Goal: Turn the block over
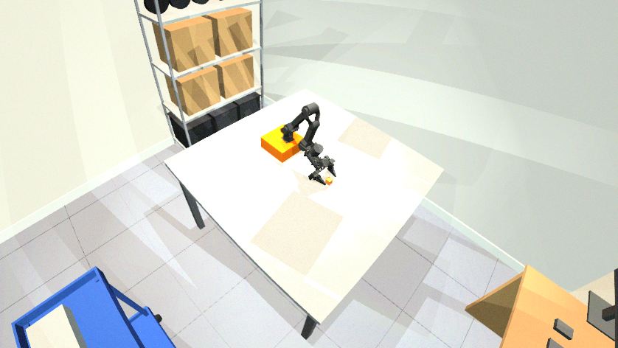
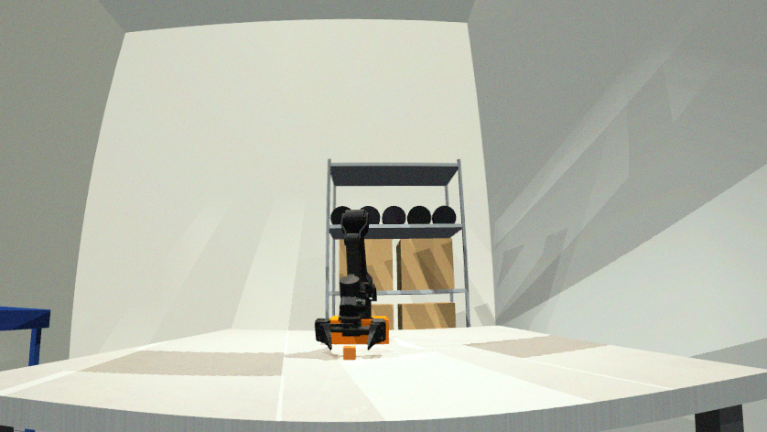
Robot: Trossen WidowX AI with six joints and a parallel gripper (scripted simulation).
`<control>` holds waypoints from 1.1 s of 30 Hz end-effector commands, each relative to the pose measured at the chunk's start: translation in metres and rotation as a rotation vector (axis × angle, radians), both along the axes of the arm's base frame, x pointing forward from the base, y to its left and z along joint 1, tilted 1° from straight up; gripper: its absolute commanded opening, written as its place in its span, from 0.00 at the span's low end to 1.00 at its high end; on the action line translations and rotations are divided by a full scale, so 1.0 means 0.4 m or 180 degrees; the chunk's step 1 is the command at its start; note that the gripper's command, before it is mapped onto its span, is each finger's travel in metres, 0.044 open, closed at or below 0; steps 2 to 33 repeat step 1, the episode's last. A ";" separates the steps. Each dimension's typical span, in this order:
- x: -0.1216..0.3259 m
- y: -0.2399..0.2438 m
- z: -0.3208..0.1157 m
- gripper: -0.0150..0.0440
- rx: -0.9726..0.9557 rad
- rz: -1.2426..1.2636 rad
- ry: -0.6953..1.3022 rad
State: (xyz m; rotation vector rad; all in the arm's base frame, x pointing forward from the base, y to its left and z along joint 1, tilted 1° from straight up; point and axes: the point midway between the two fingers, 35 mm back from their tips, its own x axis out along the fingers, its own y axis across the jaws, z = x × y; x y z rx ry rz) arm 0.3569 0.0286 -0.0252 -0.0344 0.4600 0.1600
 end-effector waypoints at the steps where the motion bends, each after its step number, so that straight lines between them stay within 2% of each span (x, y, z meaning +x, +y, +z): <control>1: -0.001 0.001 0.000 1.00 0.0016 0.0004 0.0001; 33: -0.001 0.001 0.000 1.00 0.0016 0.0004 0.0001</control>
